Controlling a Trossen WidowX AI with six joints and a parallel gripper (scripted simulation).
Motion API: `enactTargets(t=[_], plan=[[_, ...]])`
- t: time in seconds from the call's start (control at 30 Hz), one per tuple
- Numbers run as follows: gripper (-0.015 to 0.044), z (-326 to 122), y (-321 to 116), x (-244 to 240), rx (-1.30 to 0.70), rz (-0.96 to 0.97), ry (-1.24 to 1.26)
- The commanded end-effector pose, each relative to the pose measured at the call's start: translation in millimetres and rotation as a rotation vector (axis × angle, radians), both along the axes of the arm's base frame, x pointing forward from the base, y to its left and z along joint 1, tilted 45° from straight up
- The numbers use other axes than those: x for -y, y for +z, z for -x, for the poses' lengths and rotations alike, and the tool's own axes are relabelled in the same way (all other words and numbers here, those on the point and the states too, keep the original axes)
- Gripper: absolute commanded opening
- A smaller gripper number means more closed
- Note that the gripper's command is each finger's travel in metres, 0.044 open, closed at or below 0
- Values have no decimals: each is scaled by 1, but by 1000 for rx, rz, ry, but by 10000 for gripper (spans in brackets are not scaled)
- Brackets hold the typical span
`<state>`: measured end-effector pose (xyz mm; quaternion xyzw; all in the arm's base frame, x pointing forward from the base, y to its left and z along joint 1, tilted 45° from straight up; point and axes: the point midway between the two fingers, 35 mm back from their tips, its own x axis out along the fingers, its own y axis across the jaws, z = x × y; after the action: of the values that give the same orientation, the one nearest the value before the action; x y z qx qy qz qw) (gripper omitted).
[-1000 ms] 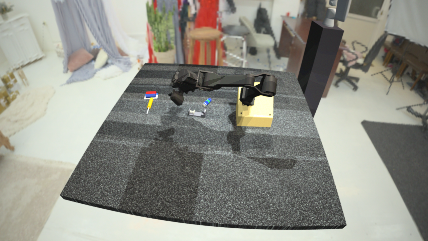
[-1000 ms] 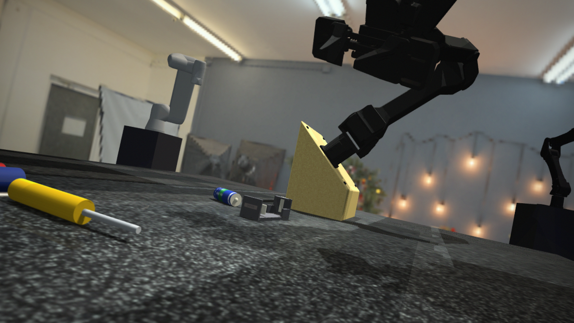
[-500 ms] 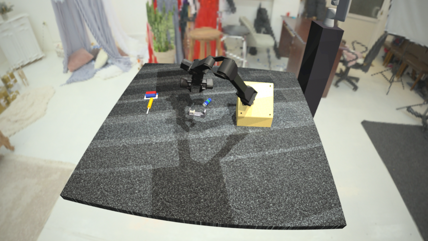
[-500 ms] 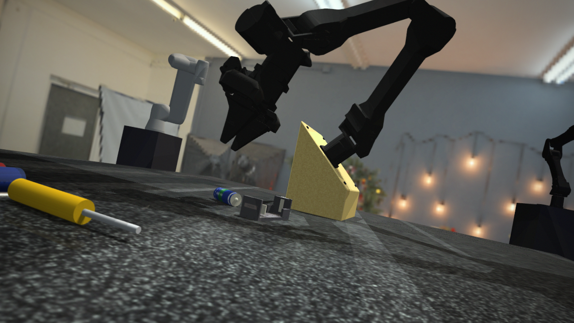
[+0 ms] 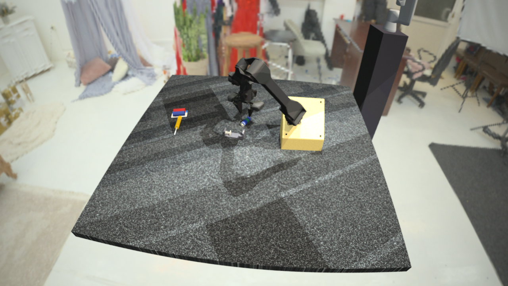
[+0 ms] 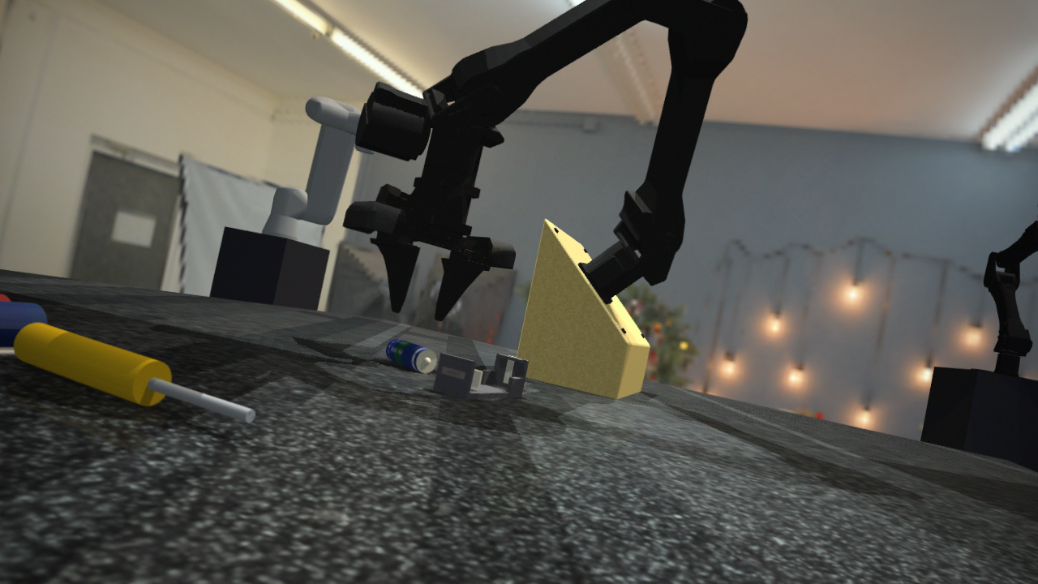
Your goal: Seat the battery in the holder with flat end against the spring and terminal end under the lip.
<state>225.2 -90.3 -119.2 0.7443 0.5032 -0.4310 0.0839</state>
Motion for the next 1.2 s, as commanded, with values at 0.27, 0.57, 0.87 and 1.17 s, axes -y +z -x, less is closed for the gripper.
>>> enactTargets(t=[0.27, 0.57, 0.87, 1.17], plan=[[249, -2, -15, -14, -12, -12, -6], [249, -3, -25, -24, -11, -13, -6], [249, -4, -35, -35, -11, -15, -6], [157, -4, -37, -36, -11, -15, -6]])
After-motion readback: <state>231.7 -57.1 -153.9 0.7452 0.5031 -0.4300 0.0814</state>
